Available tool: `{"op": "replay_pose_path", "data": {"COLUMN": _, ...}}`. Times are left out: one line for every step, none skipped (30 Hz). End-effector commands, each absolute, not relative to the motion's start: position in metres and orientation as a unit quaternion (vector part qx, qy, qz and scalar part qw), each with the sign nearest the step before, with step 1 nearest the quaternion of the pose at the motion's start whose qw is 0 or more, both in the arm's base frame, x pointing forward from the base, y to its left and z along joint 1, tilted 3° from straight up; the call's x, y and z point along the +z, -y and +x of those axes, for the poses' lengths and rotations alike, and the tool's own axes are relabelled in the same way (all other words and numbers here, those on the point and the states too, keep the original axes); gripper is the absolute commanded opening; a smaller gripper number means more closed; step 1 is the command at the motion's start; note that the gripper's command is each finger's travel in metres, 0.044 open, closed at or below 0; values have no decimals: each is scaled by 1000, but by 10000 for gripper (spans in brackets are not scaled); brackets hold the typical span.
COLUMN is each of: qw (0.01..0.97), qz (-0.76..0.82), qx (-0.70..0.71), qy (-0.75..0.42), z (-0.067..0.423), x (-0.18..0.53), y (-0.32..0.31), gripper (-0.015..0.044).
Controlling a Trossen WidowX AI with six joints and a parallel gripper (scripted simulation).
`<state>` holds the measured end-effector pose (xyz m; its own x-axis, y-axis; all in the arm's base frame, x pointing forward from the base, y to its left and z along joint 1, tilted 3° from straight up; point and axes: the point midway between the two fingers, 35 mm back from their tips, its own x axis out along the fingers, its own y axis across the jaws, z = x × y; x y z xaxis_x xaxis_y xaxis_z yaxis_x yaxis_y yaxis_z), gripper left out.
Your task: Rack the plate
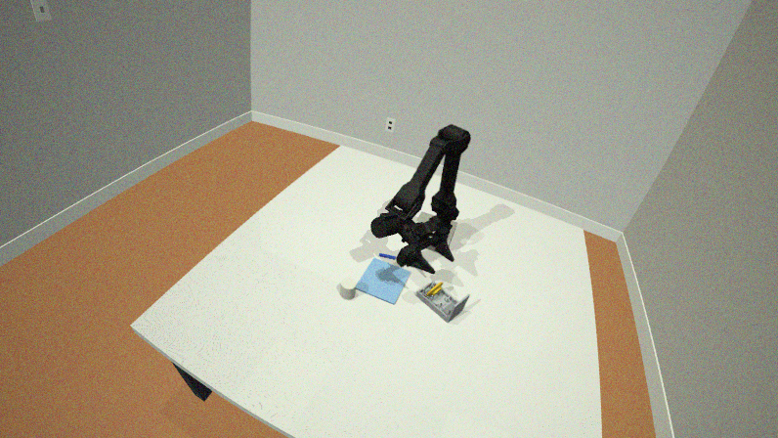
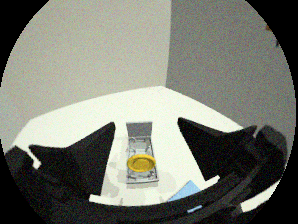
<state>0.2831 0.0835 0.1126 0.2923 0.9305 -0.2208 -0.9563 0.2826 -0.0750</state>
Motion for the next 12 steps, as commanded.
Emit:
{"op": "replay_pose_path", "data": {"qw": 798, "qz": -87, "qx": 592, "qy": -72, "z": 280, "x": 127, "y": -85, "gripper": 400}}
{"op": "replay_pose_path", "data": {"qw": 798, "qz": -87, "qx": 592, "qy": -72, "z": 280, "x": 127, "y": -85, "gripper": 400}}
{"op": "replay_pose_path", "data": {"qw": 798, "qz": -87, "qx": 592, "qy": -75, "z": 281, "x": 127, "y": -85, "gripper": 400}}
{"op": "replay_pose_path", "data": {"qw": 798, "qz": -86, "qx": 590, "qy": -84, "z": 281, "x": 127, "y": -85, "gripper": 400}}
{"op": "replay_pose_path", "data": {"qw": 799, "qz": -84, "qx": 588, "qy": -98, "z": 283, "x": 127, "y": -85, "gripper": 400}}
{"op": "replay_pose_path", "data": {"qw": 799, "qz": -83, "qx": 585, "qy": -115, "z": 284, "x": 127, "y": -85, "gripper": 400}}
{"op": "replay_pose_path", "data": {"qw": 799, "qz": -81, "qx": 581, "qy": -131, "z": 285, "x": 127, "y": -84, "gripper": 400}}
{"op": "replay_pose_path", "data": {"qw": 799, "qz": -79, "qx": 577, "qy": -148, "z": 286, "x": 127, "y": -84, "gripper": 400}}
{"op": "replay_pose_path", "data": {"qw": 799, "qz": -77, "qx": 573, "qy": -165, "z": 287, "x": 127, "y": -84, "gripper": 400}}
{"op": "replay_pose_path", "data": {"qw": 799, "qz": -76, "qx": 568, "qy": -181, "z": 288, "x": 127, "y": -83, "gripper": 400}}
{"op": "replay_pose_path", "data": {"qw": 799, "qz": -74, "qx": 563, "qy": -197, "z": 289, "x": 127, "y": -83, "gripper": 400}}
{"op": "replay_pose_path", "data": {"qw": 799, "qz": -73, "qx": 558, "qy": -213, "z": 290, "x": 127, "y": -82, "gripper": 400}}
